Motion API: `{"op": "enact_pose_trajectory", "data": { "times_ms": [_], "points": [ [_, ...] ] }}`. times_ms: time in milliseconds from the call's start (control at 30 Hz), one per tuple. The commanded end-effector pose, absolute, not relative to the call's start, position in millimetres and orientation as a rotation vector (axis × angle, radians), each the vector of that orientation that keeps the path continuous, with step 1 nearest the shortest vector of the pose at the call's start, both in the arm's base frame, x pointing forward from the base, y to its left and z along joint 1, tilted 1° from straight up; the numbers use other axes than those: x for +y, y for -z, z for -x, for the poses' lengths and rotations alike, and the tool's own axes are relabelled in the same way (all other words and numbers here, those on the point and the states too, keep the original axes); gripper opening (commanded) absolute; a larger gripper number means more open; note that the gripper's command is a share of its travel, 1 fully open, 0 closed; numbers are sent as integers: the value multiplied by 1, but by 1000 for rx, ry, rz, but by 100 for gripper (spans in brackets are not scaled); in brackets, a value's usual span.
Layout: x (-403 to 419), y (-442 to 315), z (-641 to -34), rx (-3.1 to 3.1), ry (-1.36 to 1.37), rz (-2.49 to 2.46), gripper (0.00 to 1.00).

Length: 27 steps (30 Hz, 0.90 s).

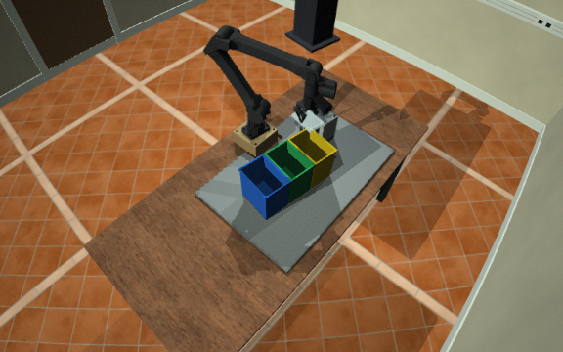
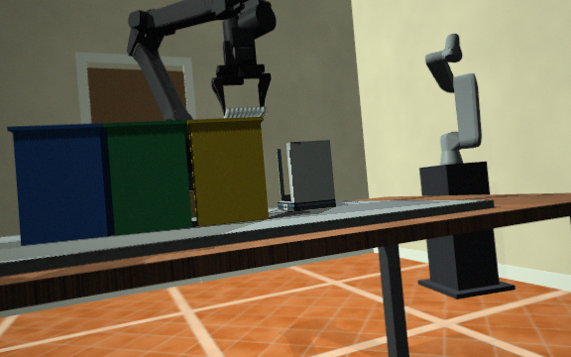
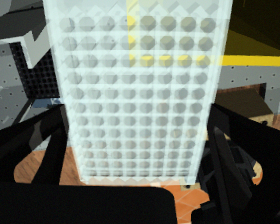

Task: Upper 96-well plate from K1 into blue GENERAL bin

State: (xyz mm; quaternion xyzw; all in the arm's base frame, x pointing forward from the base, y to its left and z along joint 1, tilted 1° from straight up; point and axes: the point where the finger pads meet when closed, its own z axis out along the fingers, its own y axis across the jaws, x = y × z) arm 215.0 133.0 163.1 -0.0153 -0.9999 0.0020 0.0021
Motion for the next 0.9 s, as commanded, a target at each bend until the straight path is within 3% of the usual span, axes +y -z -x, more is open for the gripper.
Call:
{"op": "enact_pose_trajectory", "data": {
  "times_ms": [0,867],
  "points": [
    [121,-168,-220,-3139,-8,-4,0],
    [53,-174,-249,-3151,-5,-4,0]
  ]
}}
